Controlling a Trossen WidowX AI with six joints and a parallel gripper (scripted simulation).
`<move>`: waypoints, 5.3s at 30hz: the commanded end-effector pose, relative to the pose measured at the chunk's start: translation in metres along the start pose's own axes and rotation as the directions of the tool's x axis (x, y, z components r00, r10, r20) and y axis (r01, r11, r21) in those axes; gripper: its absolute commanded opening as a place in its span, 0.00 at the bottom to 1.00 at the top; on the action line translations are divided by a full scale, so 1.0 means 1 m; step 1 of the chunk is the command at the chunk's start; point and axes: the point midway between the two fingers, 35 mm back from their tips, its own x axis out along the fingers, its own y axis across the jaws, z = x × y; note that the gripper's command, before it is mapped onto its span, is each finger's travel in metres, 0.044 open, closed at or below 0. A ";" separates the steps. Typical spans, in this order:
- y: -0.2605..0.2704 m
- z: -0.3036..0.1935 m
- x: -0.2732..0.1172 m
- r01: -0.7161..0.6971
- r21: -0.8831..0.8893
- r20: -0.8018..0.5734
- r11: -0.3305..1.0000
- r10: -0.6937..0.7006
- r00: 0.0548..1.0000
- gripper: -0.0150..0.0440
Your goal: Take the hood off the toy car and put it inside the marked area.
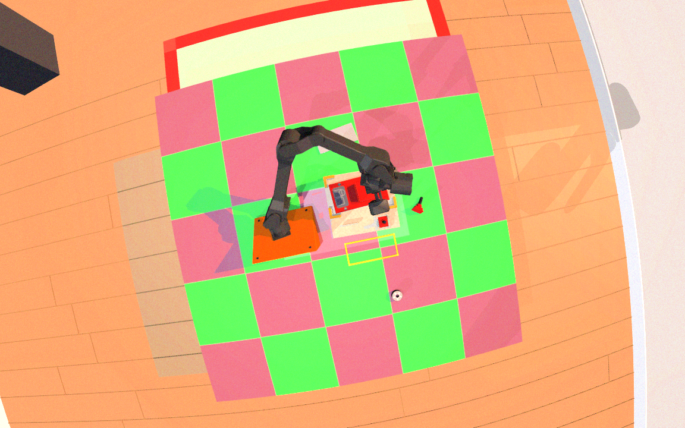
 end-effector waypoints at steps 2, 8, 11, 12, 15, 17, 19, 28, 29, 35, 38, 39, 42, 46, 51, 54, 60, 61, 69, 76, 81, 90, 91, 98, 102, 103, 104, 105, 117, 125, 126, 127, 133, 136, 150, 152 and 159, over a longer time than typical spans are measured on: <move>0.000 0.000 0.004 -0.005 0.006 0.001 1.000 0.005 1.000 1.00; -0.001 0.000 0.007 -0.005 0.006 0.001 1.000 0.005 1.000 1.00; -0.001 0.001 0.009 -0.005 0.006 0.001 1.000 0.005 1.000 1.00; -0.001 0.001 0.010 -0.005 0.006 0.001 1.000 0.005 1.000 1.00; -0.001 0.001 0.012 -0.005 0.006 0.001 1.000 0.005 1.000 1.00; -0.001 0.001 0.013 -0.005 0.006 0.001 1.000 0.005 1.000 1.00; -0.001 0.001 0.014 -0.005 0.006 0.001 1.000 0.005 1.000 1.00; -0.001 0.001 0.019 -0.005 0.006 0.001 1.000 0.005 1.000 1.00; -0.001 0.001 0.020 -0.005 0.006 0.001 1.000 0.005 1.000 1.00; -0.002 0.002 0.024 -0.005 0.006 0.001 1.000 0.005 1.000 1.00; -0.002 0.002 0.025 -0.005 0.006 0.001 1.000 0.005 1.000 1.00; -0.002 0.002 0.026 -0.005 0.006 0.001 1.000 0.005 1.000 1.00; -0.002 0.002 0.028 -0.005 0.006 0.001 1.000 0.005 1.000 1.00; -0.002 0.002 0.030 -0.005 0.006 0.001 1.000 0.005 1.000 1.00; -0.002 0.002 0.033 -0.006 0.006 0.001 1.000 0.006 1.000 1.00; -0.002 0.002 0.035 -0.006 0.006 0.001 1.000 0.006 1.000 1.00; -0.002 0.002 0.038 -0.006 0.006 0.001 1.000 0.006 1.000 1.00; -0.002 0.002 0.039 -0.006 0.006 0.001 1.000 0.006 1.000 1.00; -0.002 0.001 0.044 -0.007 0.006 0.001 1.000 0.007 1.000 1.00; -0.002 0.001 0.046 -0.007 0.006 0.001 1.000 0.007 1.000 1.00; -0.002 0.001 0.049 -0.007 0.006 0.001 1.000 0.007 1.000 1.00; -0.002 0.001 0.053 -0.007 0.006 0.001 1.000 0.007 1.000 1.00; -0.002 0.001 0.054 -0.007 0.006 0.001 1.000 0.007 1.000 1.00; -0.002 0.001 0.057 -0.007 0.006 0.001 1.000 0.007 1.000 1.00; -0.002 0.001 0.059 -0.007 0.006 0.001 1.000 0.007 1.000 1.00; -0.002 0.001 0.060 -0.008 0.006 0.001 1.000 0.007 1.000 1.00; -0.002 0.001 0.060 -0.008 0.006 0.001 1.000 0.008 1.000 1.00; -0.002 0.001 0.061 -0.008 0.006 0.001 1.000 0.008 1.000 1.00; -0.002 0.001 0.062 -0.003 0.000 0.001 1.000 0.003 1.000 0.81; -0.002 0.001 0.062 -0.003 0.000 0.001 1.000 0.003 1.000 0.72; -0.002 0.001 0.062 -0.003 0.000 0.001 1.000 0.003 1.000 0.68; -0.002 0.001 0.061 -0.003 0.000 0.001 1.000 0.003 1.000 0.63; -0.002 0.001 0.058 -0.003 0.000 0.001 1.000 0.003 1.000 0.36; -0.002 0.002 0.056 -0.003 0.000 0.001 1.000 0.003 1.000 0.25; -0.002 0.002 0.047 -0.003 0.001 0.001 1.000 0.003 1.000 0.25; -0.002 0.002 0.046 -0.003 0.001 0.001 1.000 0.003 1.000 0.25; -0.002 0.002 0.041 -0.003 0.001 0.001 1.000 0.003 1.000 0.25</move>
